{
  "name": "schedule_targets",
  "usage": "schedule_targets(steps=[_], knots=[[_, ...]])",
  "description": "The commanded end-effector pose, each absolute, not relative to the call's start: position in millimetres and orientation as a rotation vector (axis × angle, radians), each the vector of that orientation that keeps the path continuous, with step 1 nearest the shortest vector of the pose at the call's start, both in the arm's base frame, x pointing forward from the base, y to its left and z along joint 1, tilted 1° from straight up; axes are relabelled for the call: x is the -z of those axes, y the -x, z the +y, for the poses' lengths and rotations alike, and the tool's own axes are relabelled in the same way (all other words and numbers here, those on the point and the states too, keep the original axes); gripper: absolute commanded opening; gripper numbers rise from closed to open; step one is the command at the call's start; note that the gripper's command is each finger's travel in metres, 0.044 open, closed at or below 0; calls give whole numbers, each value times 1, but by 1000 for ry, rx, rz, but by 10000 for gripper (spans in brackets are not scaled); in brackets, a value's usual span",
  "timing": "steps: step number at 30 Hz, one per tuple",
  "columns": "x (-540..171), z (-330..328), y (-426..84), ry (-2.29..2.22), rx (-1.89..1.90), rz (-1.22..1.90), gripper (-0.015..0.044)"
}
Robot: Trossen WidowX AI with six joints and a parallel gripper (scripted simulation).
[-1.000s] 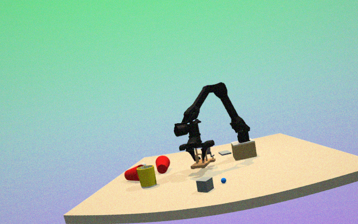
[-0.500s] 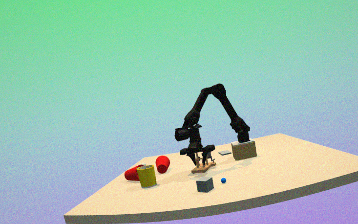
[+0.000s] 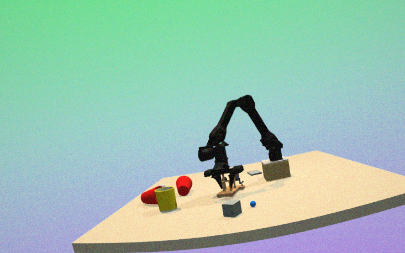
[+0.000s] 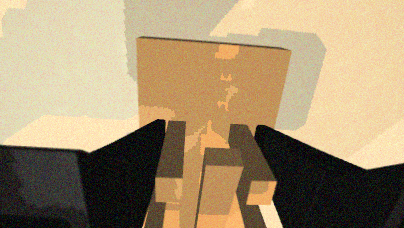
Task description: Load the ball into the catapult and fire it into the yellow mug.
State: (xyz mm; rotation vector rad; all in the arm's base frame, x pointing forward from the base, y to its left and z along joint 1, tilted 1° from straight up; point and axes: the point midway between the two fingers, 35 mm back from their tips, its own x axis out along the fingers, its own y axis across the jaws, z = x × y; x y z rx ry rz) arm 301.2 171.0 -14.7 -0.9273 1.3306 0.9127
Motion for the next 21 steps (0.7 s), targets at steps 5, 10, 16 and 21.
schedule_targets(steps=[5, 10, 16, 21], knots=[[14, 171, -301, 927, -913, 1329, 236], [11, 171, -302, 927, -913, 1329, 368], [-75, 171, -299, 926, -913, 1329, 440], [-70, 172, -300, 928, -914, 1324, 440]])
